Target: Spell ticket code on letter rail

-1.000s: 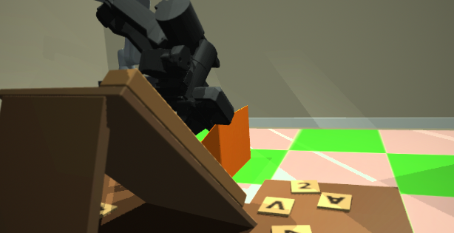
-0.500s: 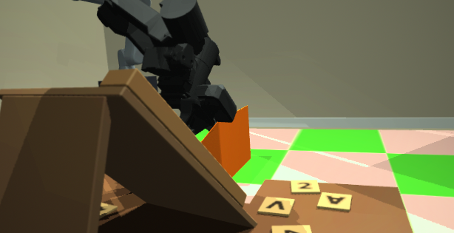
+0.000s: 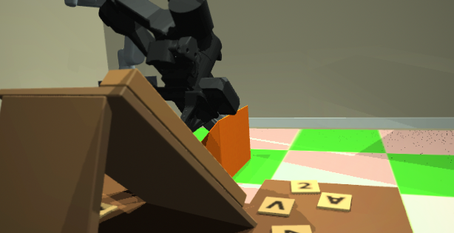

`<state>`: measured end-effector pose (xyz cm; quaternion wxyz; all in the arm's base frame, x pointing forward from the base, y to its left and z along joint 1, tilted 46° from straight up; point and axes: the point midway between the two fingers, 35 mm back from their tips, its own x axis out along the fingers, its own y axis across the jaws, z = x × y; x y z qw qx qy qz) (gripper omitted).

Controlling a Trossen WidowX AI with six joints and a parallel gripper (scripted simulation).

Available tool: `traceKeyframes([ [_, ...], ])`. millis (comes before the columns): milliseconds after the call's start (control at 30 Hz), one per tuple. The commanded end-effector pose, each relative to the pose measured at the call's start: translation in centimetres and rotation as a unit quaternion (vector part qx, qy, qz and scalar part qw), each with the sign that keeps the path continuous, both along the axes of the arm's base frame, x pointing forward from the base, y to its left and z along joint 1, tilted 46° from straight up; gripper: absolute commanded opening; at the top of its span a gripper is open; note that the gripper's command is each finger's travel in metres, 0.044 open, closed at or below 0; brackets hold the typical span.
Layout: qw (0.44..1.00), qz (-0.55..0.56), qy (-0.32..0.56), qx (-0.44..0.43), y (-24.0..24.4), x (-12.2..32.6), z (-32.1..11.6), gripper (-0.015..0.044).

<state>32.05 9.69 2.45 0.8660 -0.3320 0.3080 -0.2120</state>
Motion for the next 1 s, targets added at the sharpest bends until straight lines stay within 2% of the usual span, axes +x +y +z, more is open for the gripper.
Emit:
traceKeyframes([
  [0, 1.000, -0.001, -0.003, 0.002, 0.2, -0.2, 0.1, 0.0295],
  [967, 1.000, -0.001, -0.003, 0.002, 1.2, -1.7, 0.6, 0.0295],
])
